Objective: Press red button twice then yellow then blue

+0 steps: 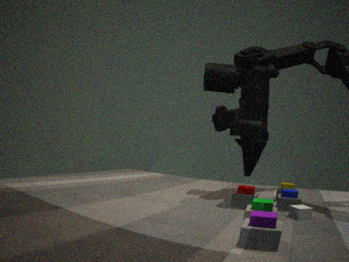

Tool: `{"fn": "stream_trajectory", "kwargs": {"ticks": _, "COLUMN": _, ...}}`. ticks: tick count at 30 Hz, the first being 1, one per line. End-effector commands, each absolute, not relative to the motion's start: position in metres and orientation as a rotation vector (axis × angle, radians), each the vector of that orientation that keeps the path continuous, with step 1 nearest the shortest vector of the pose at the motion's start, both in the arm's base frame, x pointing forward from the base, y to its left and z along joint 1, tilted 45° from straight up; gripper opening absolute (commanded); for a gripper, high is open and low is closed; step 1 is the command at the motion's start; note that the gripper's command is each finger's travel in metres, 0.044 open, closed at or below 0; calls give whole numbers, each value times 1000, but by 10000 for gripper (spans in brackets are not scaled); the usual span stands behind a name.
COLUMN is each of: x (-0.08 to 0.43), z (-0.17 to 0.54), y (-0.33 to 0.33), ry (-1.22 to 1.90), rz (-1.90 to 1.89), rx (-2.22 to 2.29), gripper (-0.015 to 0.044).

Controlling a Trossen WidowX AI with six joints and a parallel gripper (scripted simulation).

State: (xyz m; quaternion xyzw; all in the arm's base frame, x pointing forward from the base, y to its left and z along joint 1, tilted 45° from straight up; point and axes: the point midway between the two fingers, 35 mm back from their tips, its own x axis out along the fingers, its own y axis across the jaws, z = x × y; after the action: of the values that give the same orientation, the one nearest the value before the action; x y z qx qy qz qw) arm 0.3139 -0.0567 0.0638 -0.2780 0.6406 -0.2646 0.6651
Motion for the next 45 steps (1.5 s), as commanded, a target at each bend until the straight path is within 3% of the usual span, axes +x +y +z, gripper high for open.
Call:
{"fn": "stream_trajectory", "kwargs": {"ticks": 1, "x": 313, "z": 59, "y": -62, "ry": 1453, "rz": -597, "rx": -626, "gripper": 20}}
{"fn": "stream_trajectory", "kwargs": {"ticks": 38, "x": 313, "z": 44, "y": -77, "ry": 1453, "rz": -598, "rx": -627, "gripper": 20}}
{"fn": "stream_trajectory", "kwargs": {"ticks": 45, "x": 312, "z": 67, "y": -53, "ry": 1454, "rz": -597, "rx": -626, "gripper": 20}}
